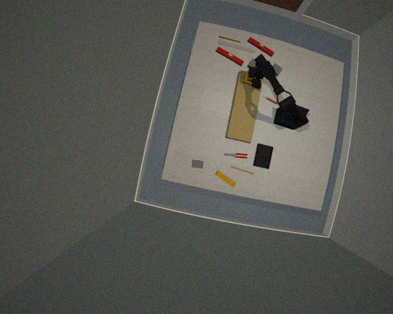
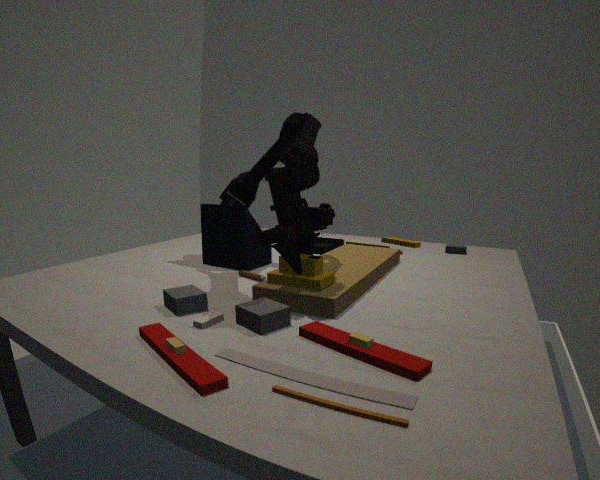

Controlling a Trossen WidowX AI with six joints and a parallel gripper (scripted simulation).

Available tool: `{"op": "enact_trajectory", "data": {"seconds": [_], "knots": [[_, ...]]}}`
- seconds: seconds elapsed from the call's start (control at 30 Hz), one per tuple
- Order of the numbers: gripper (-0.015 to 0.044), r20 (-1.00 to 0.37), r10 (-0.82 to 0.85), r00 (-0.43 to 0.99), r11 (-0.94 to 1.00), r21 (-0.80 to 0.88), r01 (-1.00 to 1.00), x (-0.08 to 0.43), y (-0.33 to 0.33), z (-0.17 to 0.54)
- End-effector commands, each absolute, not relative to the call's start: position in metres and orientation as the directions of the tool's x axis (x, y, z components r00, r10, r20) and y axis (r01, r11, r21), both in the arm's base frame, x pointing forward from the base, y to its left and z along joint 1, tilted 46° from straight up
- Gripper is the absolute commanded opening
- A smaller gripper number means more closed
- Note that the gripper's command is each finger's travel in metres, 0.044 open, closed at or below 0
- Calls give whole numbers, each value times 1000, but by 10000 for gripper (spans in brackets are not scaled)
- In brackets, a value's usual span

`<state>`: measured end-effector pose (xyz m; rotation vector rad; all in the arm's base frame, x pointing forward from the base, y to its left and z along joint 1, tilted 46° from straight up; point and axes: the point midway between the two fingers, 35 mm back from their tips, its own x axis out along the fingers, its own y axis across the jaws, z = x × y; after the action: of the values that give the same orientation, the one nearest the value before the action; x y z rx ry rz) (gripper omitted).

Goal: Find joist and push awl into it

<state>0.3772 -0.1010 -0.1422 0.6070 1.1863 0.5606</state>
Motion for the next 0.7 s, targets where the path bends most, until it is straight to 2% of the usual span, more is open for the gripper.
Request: {"op": "enact_trajectory", "data": {"seconds": [0.0, 0.67], "knots": [[0, -666, 693, 277, 708, 701, -86, 377, -89, -133], [0, -663, 696, 275, 705, 704, -85, 371, -39, -85]]}}
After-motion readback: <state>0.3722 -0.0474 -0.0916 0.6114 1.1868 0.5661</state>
